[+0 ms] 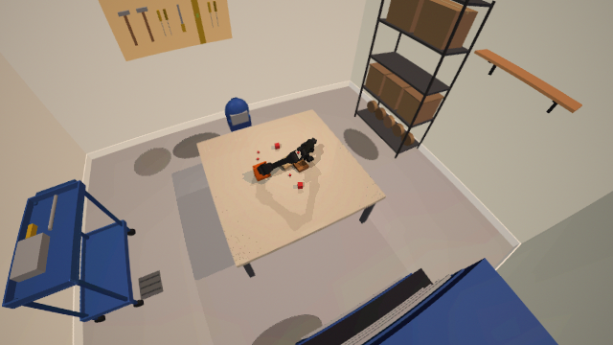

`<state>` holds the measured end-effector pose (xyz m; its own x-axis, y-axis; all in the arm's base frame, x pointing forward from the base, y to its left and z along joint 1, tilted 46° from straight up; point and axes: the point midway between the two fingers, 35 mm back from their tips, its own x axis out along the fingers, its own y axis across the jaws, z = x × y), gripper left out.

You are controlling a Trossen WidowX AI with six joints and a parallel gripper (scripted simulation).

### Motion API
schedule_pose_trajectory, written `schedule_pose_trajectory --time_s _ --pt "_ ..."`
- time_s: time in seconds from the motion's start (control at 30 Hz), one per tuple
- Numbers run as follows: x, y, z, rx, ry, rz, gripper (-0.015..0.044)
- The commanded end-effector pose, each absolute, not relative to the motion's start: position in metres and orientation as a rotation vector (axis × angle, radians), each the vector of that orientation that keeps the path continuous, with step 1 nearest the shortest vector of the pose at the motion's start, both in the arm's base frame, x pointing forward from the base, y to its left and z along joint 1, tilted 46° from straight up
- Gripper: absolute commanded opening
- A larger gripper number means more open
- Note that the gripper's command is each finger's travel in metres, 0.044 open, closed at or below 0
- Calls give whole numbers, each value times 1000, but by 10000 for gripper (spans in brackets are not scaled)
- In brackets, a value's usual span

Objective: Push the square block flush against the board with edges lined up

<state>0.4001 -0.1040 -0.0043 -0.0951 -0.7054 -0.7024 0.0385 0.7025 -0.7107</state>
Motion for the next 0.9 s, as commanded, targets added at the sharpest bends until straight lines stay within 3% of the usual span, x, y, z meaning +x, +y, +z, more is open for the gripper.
schedule_pose_trajectory --time_s 0.0,0.87 --pt "395 -104 0 -566 1547 -685 0" --pt "356 -102 3 -567 1549 -685 0"
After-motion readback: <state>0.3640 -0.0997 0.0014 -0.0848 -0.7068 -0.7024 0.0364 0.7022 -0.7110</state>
